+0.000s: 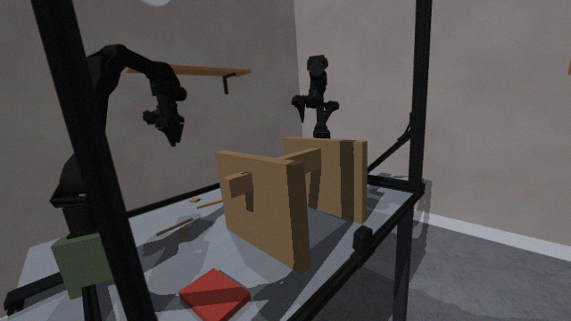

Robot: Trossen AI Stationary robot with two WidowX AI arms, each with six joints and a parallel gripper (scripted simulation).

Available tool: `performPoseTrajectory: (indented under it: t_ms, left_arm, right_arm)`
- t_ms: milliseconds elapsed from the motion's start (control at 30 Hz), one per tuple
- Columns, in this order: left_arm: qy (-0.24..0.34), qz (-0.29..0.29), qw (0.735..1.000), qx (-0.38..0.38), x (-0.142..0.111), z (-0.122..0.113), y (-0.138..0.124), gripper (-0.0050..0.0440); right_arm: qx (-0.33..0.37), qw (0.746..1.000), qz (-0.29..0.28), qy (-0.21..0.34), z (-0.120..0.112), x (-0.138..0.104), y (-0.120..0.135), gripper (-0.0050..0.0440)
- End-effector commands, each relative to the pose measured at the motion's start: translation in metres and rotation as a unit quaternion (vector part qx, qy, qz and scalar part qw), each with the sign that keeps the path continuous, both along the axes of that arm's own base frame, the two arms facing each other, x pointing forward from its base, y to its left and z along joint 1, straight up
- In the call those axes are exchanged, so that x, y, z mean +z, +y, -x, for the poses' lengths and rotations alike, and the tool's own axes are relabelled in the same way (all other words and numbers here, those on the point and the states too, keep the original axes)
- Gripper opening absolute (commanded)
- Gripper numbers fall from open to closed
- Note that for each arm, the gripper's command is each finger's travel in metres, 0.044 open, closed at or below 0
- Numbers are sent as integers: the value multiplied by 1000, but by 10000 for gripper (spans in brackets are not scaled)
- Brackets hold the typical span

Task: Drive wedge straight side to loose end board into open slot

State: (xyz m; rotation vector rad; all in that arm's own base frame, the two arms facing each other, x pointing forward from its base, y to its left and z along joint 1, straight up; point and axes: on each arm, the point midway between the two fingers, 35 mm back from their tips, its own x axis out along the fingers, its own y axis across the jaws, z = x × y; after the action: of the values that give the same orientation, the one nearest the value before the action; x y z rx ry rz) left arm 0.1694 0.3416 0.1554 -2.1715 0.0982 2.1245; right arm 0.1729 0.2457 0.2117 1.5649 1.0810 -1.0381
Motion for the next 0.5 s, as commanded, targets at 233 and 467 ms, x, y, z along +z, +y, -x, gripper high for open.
performPoseTrajectory:
  t_ms: [233,467]
  left_arm:
    - [9,7,960,-279,-61,-38,-1,440]
    - [10,2,904,-426,-91,-57,-5,440]
  right_arm:
    - [181,967,-14,-178,-73,14,-34,440]
    - [267,915,40,-300,-109,28,-64,440]
